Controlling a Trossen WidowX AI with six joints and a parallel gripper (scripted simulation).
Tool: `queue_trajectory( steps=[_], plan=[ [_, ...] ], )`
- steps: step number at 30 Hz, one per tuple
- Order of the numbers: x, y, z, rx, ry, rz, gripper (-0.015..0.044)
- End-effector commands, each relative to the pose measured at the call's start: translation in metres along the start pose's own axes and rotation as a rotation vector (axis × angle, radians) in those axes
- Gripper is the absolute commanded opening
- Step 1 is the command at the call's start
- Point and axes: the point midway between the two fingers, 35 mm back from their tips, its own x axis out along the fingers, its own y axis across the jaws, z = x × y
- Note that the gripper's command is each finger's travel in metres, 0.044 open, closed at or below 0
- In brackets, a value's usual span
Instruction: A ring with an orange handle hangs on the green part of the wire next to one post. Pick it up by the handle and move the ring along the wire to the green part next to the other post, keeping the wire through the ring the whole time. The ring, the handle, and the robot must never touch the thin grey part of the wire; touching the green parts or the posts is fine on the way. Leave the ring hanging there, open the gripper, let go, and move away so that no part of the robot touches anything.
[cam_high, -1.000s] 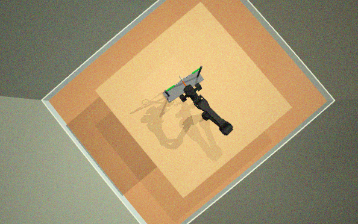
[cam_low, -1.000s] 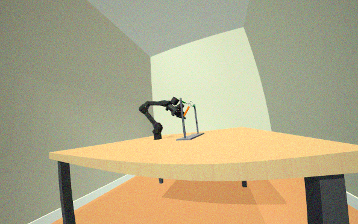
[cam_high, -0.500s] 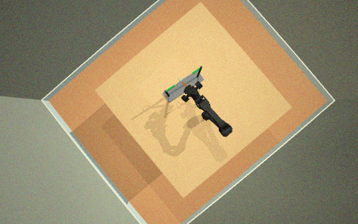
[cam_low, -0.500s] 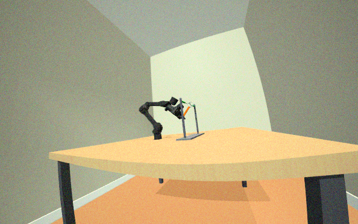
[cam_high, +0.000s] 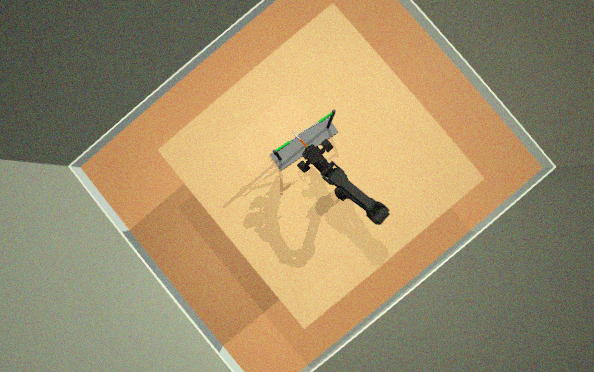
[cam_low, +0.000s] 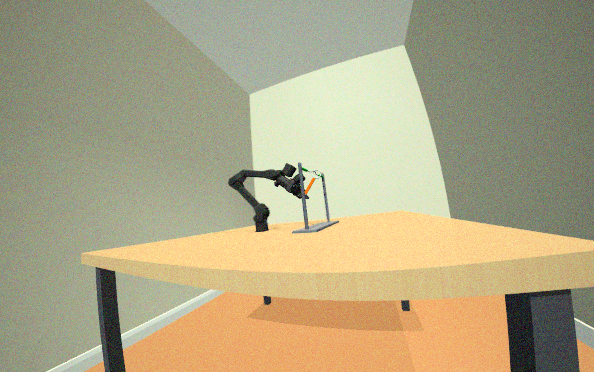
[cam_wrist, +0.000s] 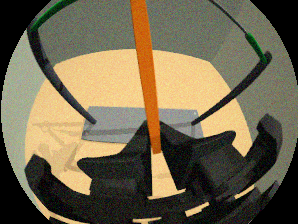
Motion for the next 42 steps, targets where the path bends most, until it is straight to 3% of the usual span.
queue_trajectory(
  steps=[1,42],
  plan=[
    [0.004,0.009,0.0,0.045,-0.042,-0.004,-0.015],
    [0.009,0.072,0.011,0.219,-0.106,-0.011,-0.015]
  ],
)
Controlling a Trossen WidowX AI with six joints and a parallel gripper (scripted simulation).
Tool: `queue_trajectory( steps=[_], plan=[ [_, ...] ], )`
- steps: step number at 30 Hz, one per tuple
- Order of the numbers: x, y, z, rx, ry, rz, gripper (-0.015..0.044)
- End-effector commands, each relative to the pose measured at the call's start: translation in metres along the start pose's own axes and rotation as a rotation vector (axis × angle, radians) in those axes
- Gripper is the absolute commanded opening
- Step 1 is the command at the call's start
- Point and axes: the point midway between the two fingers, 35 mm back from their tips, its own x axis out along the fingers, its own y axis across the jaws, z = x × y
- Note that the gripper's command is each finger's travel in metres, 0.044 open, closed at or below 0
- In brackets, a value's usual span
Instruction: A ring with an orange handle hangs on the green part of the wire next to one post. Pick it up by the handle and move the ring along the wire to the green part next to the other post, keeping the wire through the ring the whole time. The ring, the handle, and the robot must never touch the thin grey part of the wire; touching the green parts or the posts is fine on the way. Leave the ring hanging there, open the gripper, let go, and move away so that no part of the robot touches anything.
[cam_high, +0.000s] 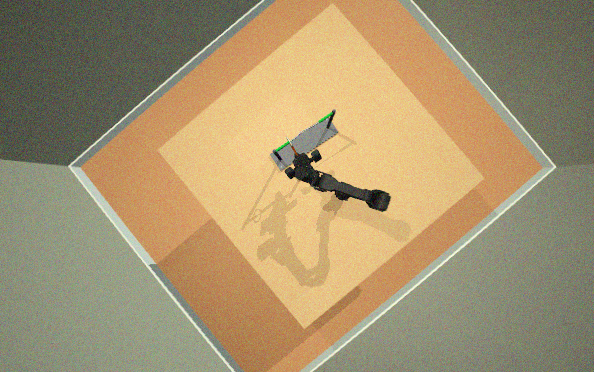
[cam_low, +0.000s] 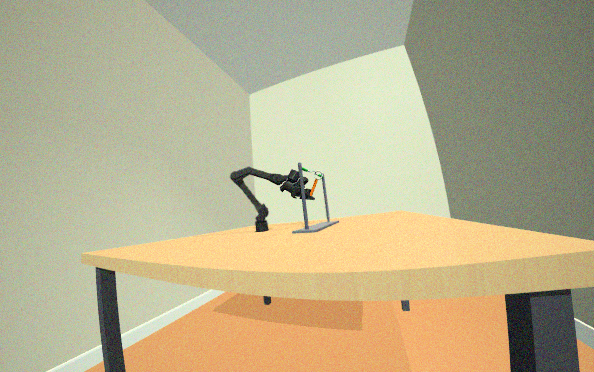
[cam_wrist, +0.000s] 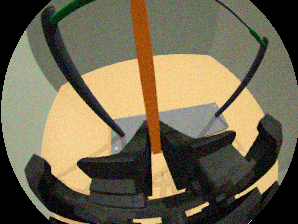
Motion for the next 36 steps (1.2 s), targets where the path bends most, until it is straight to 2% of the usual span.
queue_trajectory(
  steps=[1,36],
  plan=[
    [0.001,0.005,0.0,0.002,0.0,-0.004,-0.015],
    [0.009,0.02,-0.012,0.004,-0.005,-0.004,-0.015]
  ],
)
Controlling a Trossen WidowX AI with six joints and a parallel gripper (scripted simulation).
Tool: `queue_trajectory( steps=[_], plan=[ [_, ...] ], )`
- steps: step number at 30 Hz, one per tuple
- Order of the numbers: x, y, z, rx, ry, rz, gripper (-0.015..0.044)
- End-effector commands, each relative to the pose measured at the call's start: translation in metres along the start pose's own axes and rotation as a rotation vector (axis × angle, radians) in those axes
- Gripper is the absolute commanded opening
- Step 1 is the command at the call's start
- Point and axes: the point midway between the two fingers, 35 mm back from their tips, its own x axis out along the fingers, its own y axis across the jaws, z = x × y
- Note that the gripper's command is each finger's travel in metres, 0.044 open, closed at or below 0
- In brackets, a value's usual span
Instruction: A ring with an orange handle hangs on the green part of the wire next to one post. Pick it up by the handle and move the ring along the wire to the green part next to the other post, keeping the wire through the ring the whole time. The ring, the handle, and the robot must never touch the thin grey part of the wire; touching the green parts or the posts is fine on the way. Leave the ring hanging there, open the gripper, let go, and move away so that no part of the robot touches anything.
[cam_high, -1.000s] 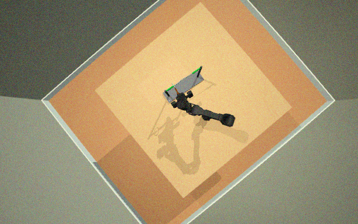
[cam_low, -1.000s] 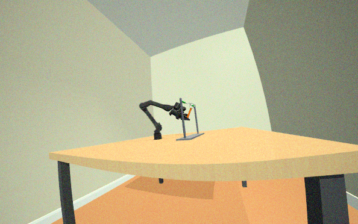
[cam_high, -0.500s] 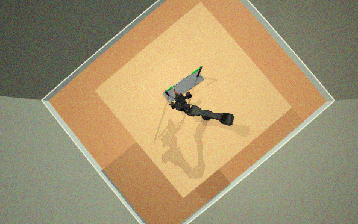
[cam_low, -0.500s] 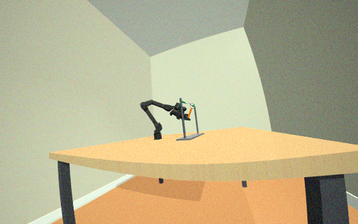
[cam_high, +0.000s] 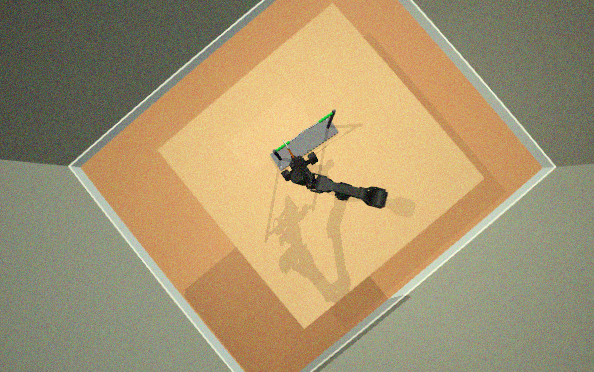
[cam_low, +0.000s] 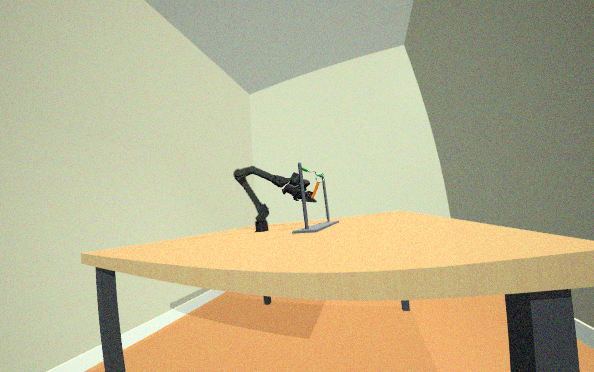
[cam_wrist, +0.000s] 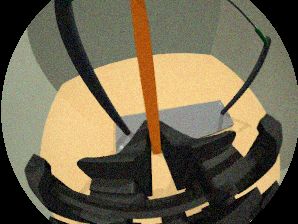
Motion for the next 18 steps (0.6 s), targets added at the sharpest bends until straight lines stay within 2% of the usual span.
queue_trajectory(
  steps=[1,16,18],
  plan=[
    [0.0013,-0.0002,-0.0011,0.002,0.001,-0.005,-0.015],
    [0.0013,-0.0002,-0.0011,0.002,0.001,-0.005,-0.015],
    [0.0005,0.0,-0.0004,0.0,0.0,-0.001,-0.0097]
  ],
)
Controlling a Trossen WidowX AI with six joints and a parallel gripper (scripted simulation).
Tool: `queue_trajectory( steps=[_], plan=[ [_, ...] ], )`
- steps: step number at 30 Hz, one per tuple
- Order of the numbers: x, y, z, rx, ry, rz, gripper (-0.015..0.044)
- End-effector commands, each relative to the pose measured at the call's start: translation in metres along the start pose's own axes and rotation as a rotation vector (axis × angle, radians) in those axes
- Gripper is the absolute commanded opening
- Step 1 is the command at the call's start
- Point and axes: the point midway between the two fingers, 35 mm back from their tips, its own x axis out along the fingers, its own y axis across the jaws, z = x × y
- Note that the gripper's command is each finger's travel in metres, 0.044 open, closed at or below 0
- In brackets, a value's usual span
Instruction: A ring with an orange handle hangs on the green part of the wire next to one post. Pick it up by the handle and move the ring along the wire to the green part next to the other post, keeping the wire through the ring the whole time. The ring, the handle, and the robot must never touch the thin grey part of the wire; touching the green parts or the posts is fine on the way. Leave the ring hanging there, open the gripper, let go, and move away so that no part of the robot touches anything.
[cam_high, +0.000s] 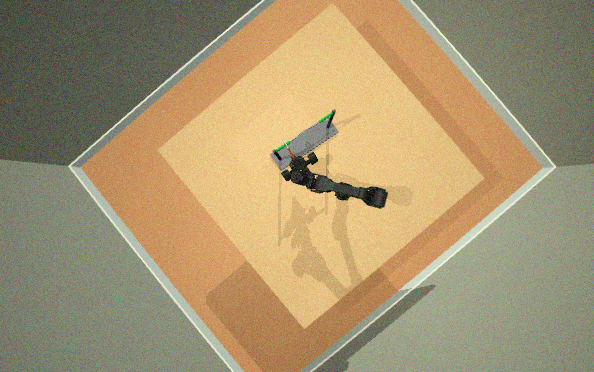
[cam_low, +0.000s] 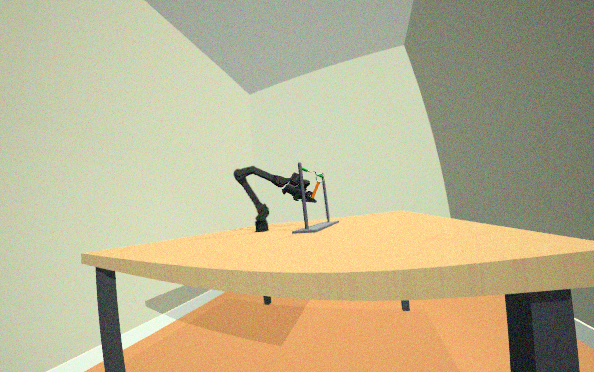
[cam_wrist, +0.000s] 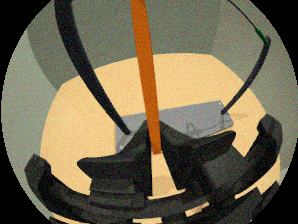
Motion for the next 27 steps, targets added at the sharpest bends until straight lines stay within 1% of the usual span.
queue_trajectory(
  steps=[1,10,23,27],
  plan=[
    [0.0,0.0,0.0,0.0,0.0,0.0,-0.0071],
    [-0.002,0.0,0.0,0.0,0.001,0.0,0.016],
    [-0.047,0.0,-0.001,0.003,0.006,-0.004,0.016],
    [-0.049,0.0,-0.001,0.003,0.005,-0.004,0.016]
  ],
)
